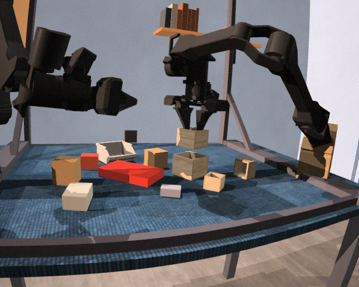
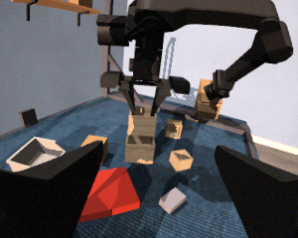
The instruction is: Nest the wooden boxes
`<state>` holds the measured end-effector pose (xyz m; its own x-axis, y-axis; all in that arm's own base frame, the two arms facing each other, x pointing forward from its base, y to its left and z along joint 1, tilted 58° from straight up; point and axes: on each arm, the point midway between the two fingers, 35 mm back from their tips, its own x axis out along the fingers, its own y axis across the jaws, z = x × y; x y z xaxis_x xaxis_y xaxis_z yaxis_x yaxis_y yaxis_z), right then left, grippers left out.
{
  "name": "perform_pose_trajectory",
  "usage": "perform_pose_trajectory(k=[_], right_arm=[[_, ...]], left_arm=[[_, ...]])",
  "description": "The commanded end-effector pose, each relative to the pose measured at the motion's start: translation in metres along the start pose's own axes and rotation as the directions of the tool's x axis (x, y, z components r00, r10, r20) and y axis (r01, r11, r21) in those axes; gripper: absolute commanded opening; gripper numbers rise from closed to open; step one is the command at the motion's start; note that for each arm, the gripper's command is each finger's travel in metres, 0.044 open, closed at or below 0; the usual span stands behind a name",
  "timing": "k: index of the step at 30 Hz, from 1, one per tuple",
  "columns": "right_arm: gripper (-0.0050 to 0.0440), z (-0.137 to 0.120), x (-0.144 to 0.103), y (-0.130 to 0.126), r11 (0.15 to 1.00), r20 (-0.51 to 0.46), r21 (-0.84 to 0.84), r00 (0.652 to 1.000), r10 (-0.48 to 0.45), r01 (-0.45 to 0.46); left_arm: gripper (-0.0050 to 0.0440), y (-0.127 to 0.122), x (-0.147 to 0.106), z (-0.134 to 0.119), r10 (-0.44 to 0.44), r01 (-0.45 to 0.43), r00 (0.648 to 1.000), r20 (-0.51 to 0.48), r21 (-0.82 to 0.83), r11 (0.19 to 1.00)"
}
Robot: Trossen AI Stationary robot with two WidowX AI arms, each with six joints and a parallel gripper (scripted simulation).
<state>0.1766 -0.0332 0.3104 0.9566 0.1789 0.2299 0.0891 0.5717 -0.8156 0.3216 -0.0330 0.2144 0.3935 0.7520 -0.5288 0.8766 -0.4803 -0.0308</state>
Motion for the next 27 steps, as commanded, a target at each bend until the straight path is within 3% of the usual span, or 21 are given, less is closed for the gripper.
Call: perform_pose_trajectory(k=[1,27], right_arm=[[0.0400,0.000,0.000,0.000,1.000,-0.001,0.004,1.000,0.001,-0.001],[0.0400,0.000,0.000,0.000,1.000,-0.001,0.004,1.000,0.001,-0.001]], left_arm=[[0.0265,-0.002,0.003,-0.003,0.012,-0.012,1.000,0.001,-0.008,1.000],[0.0265,-0.001,0.021,-0.003,0.012,-0.012,1.000,0.002,-0.008,1.000]])
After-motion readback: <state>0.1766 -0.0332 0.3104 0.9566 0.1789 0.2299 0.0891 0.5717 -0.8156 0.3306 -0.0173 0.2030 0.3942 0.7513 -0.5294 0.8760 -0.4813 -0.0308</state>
